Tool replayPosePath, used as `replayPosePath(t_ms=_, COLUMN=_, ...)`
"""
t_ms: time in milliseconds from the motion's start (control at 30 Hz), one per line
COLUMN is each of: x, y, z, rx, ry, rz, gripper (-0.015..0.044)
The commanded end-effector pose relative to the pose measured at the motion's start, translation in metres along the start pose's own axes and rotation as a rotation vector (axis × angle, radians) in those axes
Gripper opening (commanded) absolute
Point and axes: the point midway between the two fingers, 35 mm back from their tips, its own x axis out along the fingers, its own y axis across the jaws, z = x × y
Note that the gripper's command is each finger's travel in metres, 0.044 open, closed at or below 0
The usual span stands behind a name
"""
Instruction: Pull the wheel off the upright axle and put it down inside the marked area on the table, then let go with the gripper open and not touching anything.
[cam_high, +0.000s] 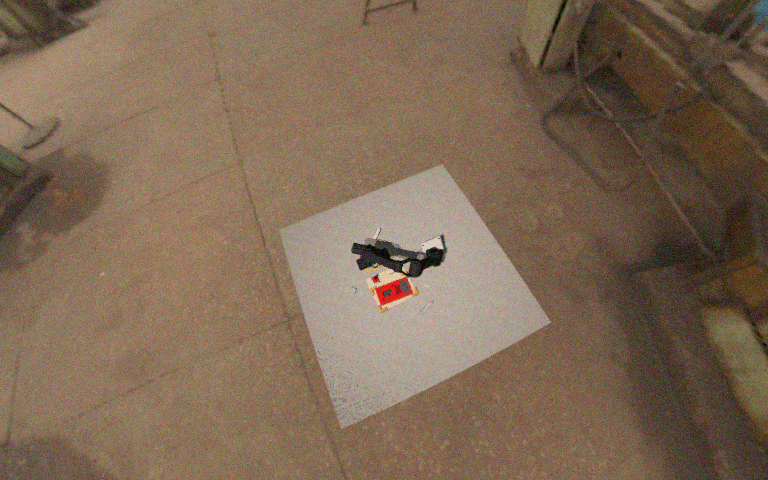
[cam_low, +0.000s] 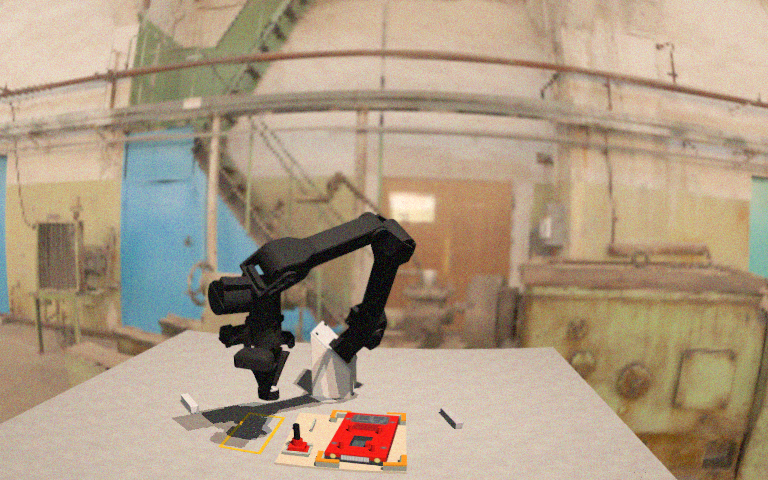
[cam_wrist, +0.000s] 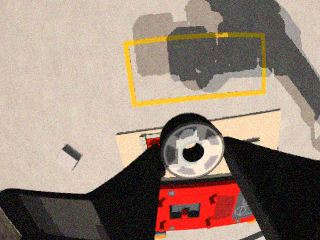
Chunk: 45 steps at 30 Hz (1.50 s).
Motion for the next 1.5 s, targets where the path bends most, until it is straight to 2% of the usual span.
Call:
replayPosePath(t_ms=0, x=0.000, y=-0.013, z=0.020, rx=-0.001, ry=-0.001, rz=-0.005, gripper=0.0000)
replayPosePath(t_ms=267, x=-0.001, y=-0.035, z=0.050, rx=-0.004, ry=0.002, rz=-0.006, gripper=0.0000)
replayPosePath(t_ms=533, x=0.004, y=-0.037, z=0.052, rx=-0.005, ry=0.002, rz=-0.006, gripper=0.0000)
replayPosePath(t_ms=867, x=0.030, y=-0.036, z=0.053, rx=-0.005, ry=0.002, rz=-0.005, gripper=0.0000)
replayPosePath(t_ms=1233, x=0.100, y=-0.037, z=0.051, rx=-0.005, ry=0.007, rz=-0.005, gripper=0.0000)
replayPosePath(t_ms=1433, x=0.104, y=-0.038, z=0.051, rx=-0.005, ry=0.007, rz=-0.005, gripper=0.0000)
replayPosePath(t_ms=1467, x=0.100, y=-0.038, z=0.050, rx=-0.010, ry=0.005, rz=-0.013, gripper=0.0026)
